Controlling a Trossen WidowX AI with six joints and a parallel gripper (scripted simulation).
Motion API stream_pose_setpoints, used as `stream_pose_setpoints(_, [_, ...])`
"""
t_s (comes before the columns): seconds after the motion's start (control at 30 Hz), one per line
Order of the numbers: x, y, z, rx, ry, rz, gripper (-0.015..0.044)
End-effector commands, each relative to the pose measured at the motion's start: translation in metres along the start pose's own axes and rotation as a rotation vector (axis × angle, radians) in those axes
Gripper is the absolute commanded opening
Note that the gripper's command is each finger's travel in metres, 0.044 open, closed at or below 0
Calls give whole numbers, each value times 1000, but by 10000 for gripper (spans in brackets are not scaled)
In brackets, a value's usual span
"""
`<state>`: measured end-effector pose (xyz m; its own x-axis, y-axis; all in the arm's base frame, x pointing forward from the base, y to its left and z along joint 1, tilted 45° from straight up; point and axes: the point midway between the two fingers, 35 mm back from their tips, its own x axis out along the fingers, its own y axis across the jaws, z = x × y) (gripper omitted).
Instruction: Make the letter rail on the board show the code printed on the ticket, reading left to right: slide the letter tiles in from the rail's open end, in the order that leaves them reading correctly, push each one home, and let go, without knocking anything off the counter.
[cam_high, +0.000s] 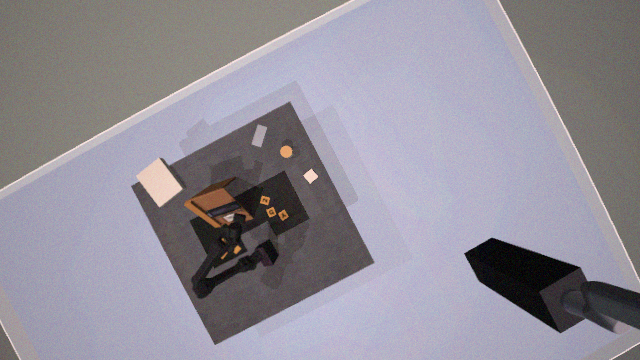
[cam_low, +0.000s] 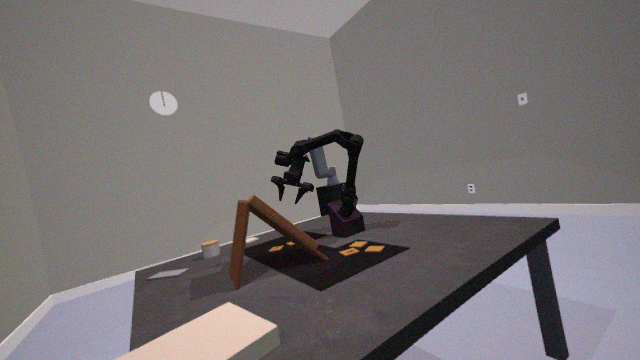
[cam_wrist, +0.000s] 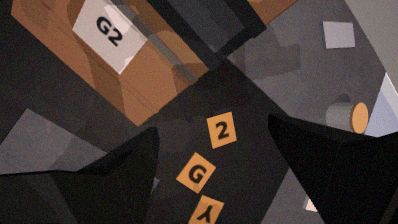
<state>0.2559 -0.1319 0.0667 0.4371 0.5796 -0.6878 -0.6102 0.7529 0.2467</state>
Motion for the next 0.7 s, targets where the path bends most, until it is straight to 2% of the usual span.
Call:
stream_pose_setpoints(0.0, [31,-16,-37,222,90,67,340])
stream_pose_setpoints(0.37, [124,-12,-159,828,423,204,340])
stream_pose_setpoints(0.67, [131,-9,-160,837,429,206,340])
